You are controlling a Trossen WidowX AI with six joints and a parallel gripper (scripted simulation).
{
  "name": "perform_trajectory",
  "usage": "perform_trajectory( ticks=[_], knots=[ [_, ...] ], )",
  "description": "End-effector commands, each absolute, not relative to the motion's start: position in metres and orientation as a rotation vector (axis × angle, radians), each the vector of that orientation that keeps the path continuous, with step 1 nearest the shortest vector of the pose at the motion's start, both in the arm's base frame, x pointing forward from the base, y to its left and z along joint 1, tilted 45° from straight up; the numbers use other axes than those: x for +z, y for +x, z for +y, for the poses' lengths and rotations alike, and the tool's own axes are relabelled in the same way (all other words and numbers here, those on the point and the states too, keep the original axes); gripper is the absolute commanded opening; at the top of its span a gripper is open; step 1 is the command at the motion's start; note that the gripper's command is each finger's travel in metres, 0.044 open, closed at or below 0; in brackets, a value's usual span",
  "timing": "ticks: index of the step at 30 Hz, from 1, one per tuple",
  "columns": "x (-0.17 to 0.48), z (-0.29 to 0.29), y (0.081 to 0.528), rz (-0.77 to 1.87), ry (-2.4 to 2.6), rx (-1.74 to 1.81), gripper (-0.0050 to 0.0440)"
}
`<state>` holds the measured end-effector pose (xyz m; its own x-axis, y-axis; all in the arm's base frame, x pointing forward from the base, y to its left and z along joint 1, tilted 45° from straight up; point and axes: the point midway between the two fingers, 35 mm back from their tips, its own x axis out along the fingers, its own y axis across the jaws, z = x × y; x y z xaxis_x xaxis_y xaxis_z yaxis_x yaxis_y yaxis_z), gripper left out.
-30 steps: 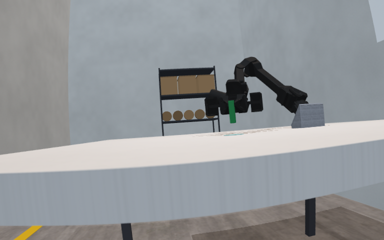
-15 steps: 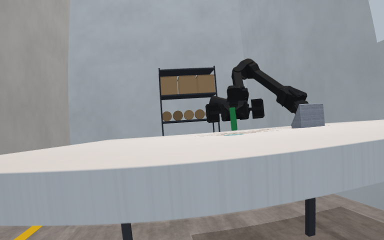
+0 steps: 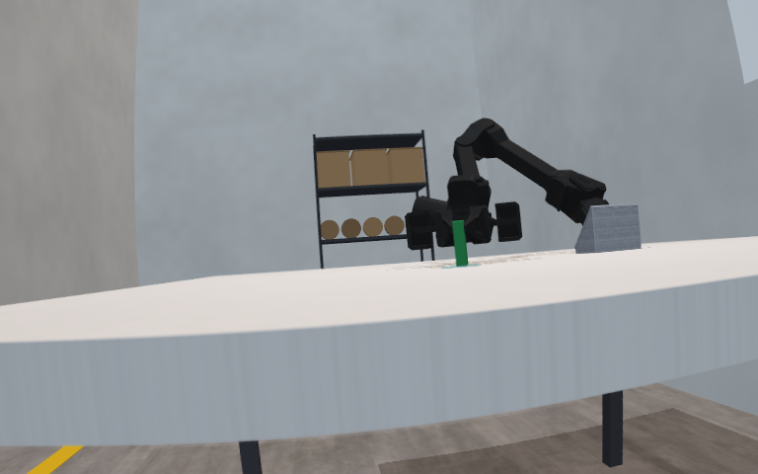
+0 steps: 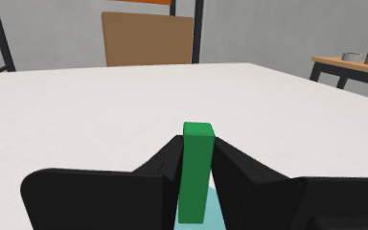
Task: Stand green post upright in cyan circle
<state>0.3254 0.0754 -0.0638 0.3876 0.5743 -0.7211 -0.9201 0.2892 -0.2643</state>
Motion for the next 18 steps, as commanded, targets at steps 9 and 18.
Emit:
perform_trajectory(
  ticks=[9,18],
  knots=[
    [-0.06,0.0765,0.3294,0.537,-0.746,1.067,0.007],
    [-0.06,0.0765,0.3294,0.537,-0.746,1.067,0.0286]
  ],
)
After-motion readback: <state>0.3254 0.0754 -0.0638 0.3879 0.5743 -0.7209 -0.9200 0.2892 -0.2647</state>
